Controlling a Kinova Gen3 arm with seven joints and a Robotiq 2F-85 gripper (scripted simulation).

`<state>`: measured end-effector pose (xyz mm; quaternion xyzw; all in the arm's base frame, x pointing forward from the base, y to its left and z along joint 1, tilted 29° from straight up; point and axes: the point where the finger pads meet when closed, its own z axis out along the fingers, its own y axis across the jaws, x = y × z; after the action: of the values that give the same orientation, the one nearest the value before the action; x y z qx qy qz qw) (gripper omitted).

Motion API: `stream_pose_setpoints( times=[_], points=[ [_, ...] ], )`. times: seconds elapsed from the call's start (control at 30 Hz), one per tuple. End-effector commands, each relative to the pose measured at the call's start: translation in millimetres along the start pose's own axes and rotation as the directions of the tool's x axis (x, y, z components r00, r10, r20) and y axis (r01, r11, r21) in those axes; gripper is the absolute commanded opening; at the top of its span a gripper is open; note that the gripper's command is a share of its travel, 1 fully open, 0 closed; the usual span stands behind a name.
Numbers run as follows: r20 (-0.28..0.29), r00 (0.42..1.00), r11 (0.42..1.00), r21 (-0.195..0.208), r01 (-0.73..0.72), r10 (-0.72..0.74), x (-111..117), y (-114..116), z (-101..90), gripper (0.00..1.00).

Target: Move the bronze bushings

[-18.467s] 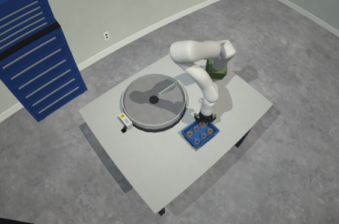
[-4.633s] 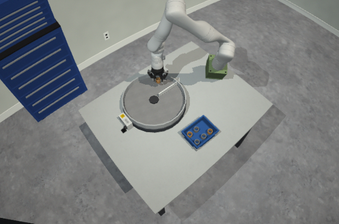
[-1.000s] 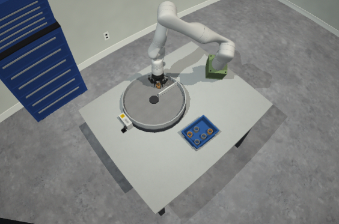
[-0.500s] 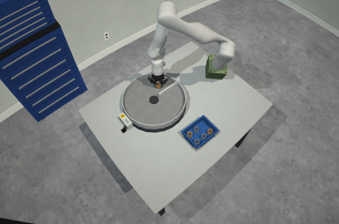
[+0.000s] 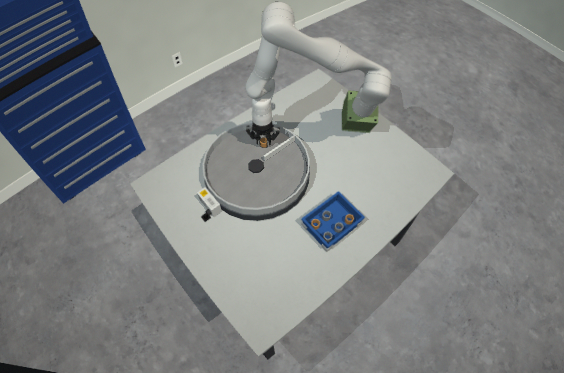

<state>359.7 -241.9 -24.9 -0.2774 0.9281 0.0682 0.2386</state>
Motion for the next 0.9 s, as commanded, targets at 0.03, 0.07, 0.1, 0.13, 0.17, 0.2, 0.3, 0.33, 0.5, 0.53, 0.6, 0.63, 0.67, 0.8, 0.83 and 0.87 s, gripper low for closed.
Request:
stream_pose_setpoints(
  times=[0.03,0.07,0.1,0.13,0.17,0.2,0.3,0.33,0.5,0.53,0.6,0.63,0.67,0.8,0.83,0.87],
  points=[
    [0.0,1.0,1.0,0.002,0.0,0.0,0.1,-0.6,-0.6,0.0],
    [0.0,1.0,1.0,0.002,0.0,0.0,0.1,-0.6,-0.6,0.0],
    [0.0,1.0,1.0,0.002,0.0,0.0,0.1,-0.6,-0.6,0.0],
    [0.0,1.0,1.0,0.002,0.0,0.0,0.1,-0.6,-0.5,0.0],
    [0.0,1.0,1.0,0.002,0.0,0.0,0.1,-0.6,-0.5,0.0],
    [0.0,1.0,1.0,0.002,0.0,0.0,0.1,-0.6,-0.4,0.0],
    [0.0,1.0,1.0,0.002,0.0,0.0,0.1,-0.6,0.1,0.0],
    [0.0,1.0,1.0,0.002,0.0,0.0,0.1,-0.6,0.4,0.0],
    [0.0,1.0,1.0,0.002,0.0,0.0,0.1,-0.6,2.0,0.0],
    [0.0,1.0,1.0,0.002,0.0,0.0,0.1,-0.6,2.4,0.0],
    [0.0,1.0,1.0,0.002,0.0,0.0,0.1,-0.6,3.1,0.0],
    [0.0,1.0,1.0,0.002,0.0,0.0,0.1,-0.6,3.1,0.0],
    [0.0,1.0,1.0,0.002,0.0,0.0,0.1,-0.6,3.1,0.0],
    [0.0,1.0,1.0,0.002,0.0,0.0,0.1,-0.6,4.4,0.0],
    [0.0,1.0,1.0,0.002,0.0,0.0,0.1,-0.6,4.7,0.0],
    [0.0,1.0,1.0,0.002,0.0,0.0,0.1,-0.6,4.9,0.0]
  ],
)
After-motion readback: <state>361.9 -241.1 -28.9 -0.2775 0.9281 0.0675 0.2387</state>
